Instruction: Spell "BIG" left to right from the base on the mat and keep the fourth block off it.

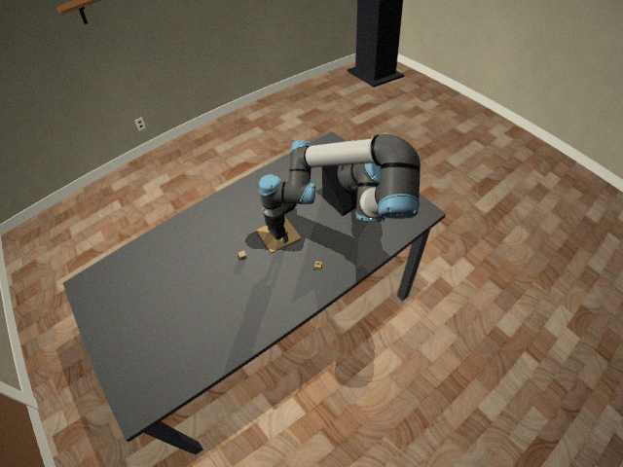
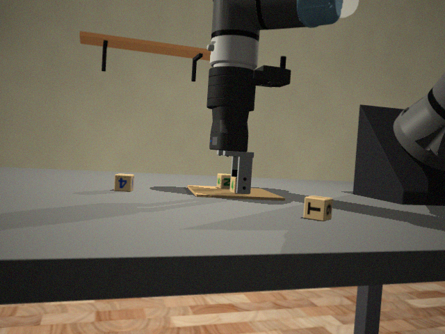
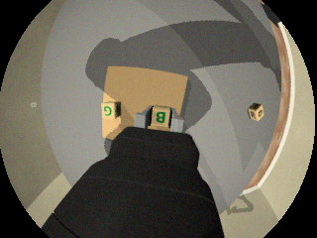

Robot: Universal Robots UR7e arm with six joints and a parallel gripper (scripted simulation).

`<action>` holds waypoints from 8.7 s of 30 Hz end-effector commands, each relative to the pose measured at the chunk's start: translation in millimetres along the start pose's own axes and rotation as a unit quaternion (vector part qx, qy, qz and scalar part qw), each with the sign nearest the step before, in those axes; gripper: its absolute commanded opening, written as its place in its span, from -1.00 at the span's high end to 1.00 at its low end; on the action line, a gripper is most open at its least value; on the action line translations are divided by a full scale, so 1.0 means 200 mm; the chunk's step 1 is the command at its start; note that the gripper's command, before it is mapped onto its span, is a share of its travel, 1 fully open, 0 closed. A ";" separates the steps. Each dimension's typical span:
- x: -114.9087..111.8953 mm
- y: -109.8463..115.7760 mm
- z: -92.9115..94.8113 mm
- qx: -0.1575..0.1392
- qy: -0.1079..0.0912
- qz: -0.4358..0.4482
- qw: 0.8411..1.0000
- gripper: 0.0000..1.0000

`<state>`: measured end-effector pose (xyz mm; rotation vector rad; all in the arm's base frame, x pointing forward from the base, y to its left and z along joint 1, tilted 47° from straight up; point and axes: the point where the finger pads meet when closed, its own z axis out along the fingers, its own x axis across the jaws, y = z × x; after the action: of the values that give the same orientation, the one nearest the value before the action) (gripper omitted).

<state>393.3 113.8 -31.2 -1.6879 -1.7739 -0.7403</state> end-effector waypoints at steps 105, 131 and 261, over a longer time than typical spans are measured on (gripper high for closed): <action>0.00 0.00 -0.45 0.000 0.000 0.000 1.000 -1.00; -0.08 0.31 -0.46 0.001 -0.001 -0.238 0.971 -1.00; -0.14 0.90 -0.15 0.001 0.003 -0.615 0.789 -1.00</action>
<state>575.1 77.5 -27.6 -0.2698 -2.7641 -1.2009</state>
